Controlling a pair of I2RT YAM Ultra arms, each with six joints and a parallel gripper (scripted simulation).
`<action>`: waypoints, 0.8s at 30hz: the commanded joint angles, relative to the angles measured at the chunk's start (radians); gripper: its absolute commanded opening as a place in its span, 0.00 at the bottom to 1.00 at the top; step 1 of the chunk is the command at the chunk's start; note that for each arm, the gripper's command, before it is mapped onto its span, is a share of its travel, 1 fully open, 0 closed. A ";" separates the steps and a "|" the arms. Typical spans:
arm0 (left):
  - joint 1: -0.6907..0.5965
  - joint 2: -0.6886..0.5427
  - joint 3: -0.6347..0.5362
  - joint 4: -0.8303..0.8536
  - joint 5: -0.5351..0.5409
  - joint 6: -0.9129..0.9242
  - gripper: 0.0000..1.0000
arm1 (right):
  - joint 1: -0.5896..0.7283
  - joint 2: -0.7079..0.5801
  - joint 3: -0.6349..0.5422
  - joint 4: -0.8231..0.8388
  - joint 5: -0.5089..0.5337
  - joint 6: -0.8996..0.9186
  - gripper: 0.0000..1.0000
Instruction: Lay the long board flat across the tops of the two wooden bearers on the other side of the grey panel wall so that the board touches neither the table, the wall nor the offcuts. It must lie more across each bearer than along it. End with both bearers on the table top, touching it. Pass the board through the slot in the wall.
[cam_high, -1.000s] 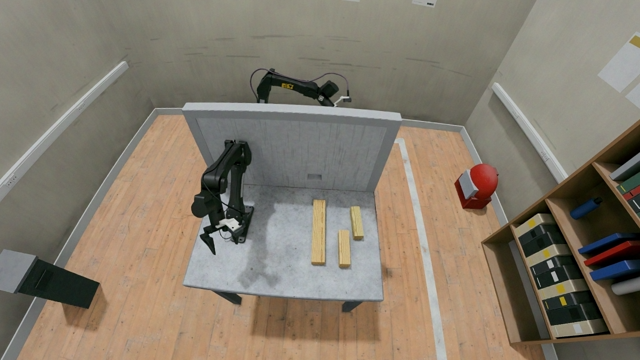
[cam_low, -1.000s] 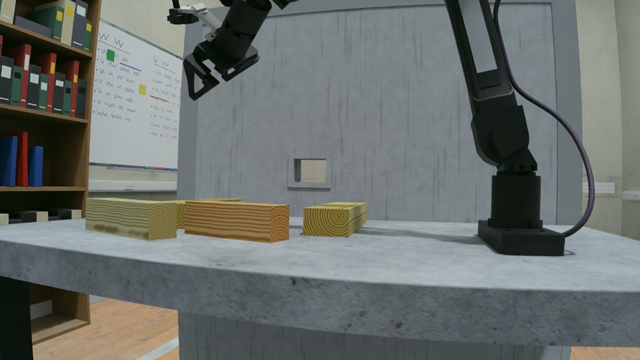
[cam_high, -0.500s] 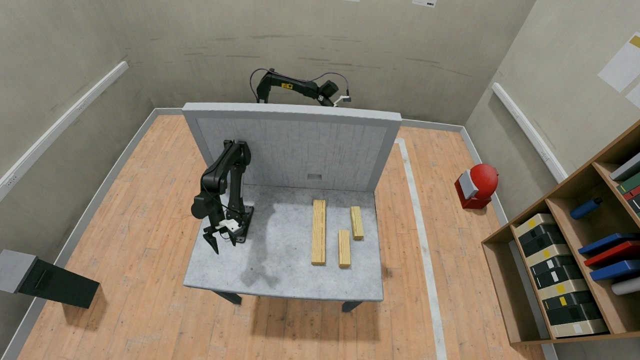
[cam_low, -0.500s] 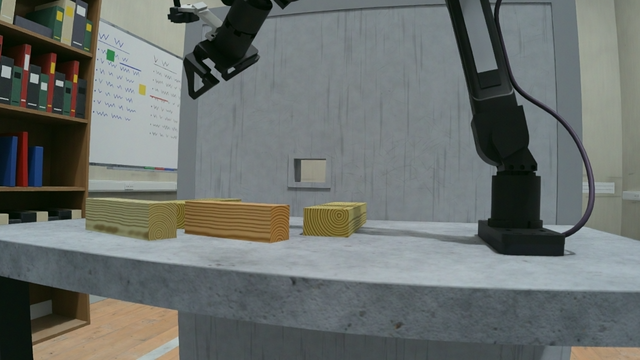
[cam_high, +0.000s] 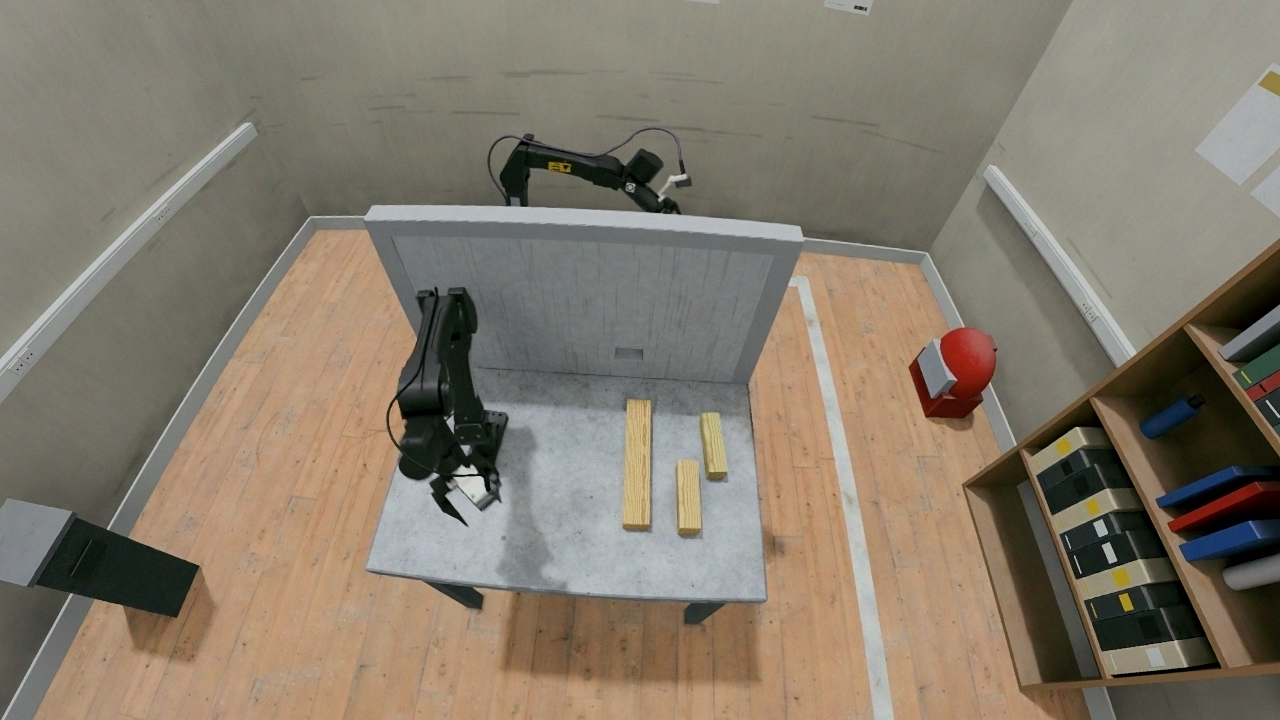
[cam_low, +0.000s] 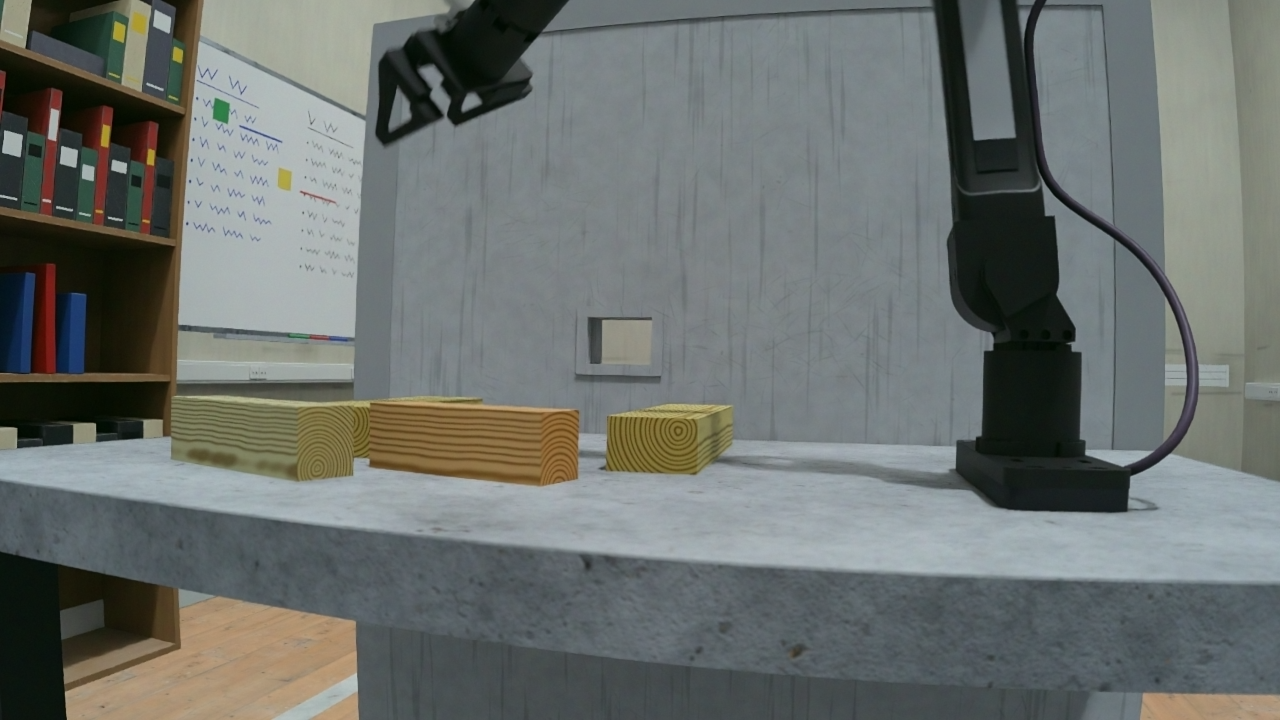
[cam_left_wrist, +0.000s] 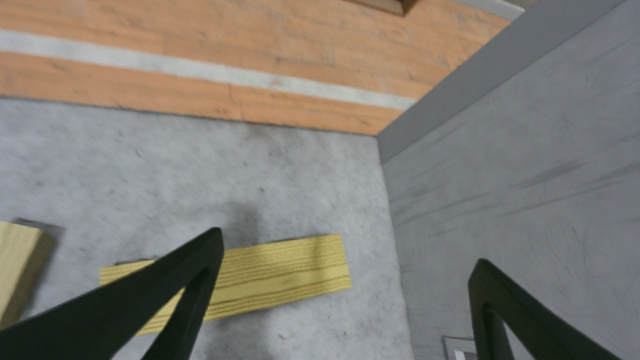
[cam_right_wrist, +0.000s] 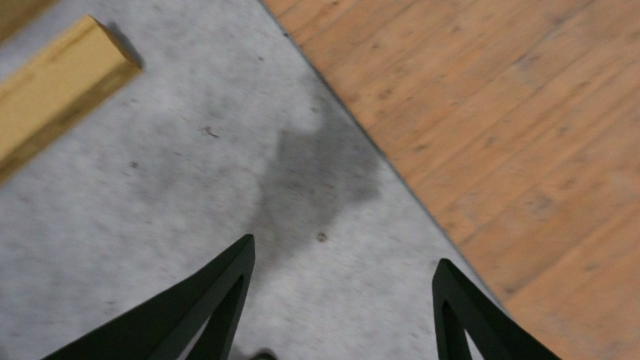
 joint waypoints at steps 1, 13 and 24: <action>0.021 -0.091 -0.038 0.069 -0.081 0.062 1.00 | 0.103 0.115 0.086 -0.063 -0.051 0.280 0.75; 0.037 -0.229 -0.149 0.150 -0.176 0.117 1.00 | 0.362 0.432 0.267 -0.140 -0.065 0.672 0.75; 0.031 -0.350 -0.259 0.236 -0.267 0.174 1.00 | 0.583 0.714 0.467 -0.229 -0.093 1.101 0.75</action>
